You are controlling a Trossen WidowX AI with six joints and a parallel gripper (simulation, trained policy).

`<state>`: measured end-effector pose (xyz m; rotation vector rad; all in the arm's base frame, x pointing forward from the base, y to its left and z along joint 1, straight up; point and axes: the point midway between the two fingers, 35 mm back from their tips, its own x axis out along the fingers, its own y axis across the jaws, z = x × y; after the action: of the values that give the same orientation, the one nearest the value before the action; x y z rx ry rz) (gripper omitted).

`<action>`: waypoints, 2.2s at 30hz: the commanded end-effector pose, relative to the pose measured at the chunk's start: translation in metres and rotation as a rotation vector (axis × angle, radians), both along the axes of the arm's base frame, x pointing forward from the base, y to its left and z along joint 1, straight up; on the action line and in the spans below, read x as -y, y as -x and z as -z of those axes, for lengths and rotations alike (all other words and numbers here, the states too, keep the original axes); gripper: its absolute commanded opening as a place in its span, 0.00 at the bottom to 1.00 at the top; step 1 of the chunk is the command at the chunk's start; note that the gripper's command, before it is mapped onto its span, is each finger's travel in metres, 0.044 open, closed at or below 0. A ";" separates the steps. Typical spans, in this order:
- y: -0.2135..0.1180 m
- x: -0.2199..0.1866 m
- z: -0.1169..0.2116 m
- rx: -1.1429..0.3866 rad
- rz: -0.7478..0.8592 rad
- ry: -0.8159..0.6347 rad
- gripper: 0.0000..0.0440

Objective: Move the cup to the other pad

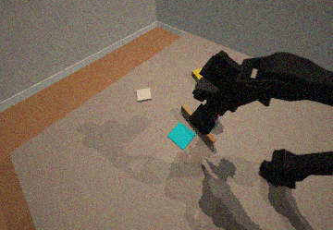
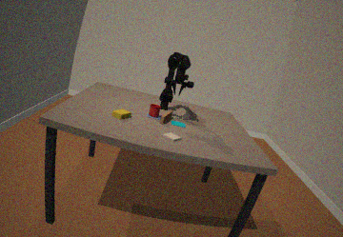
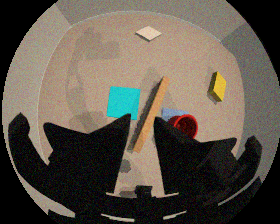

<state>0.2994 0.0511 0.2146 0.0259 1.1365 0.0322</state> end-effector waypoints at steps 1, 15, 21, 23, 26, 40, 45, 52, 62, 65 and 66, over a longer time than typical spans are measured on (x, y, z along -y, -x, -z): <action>0.001 0.004 0.004 -0.045 -0.010 0.024 0.27; 0.004 0.024 0.025 -0.226 -0.071 0.102 0.26; 0.006 0.035 0.038 -0.297 -0.098 0.130 0.27; 0.007 0.039 0.042 -0.319 -0.107 0.138 0.28; 0.008 0.045 0.049 -0.348 -0.119 0.149 0.29; 0.013 0.068 0.085 -0.430 -0.185 0.181 0.37; 0.015 0.074 0.100 -0.452 -0.215 0.187 0.38; 0.018 0.080 0.125 -0.480 -0.269 0.193 0.39; 0.021 0.085 0.158 -0.495 -0.395 0.200 0.22; 0.022 0.087 0.162 -0.498 -0.439 0.209 0.05; 0.022 0.087 0.162 -0.498 -0.451 0.211 0.01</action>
<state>0.2775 -0.0351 0.0555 -0.4095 1.6232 0.2921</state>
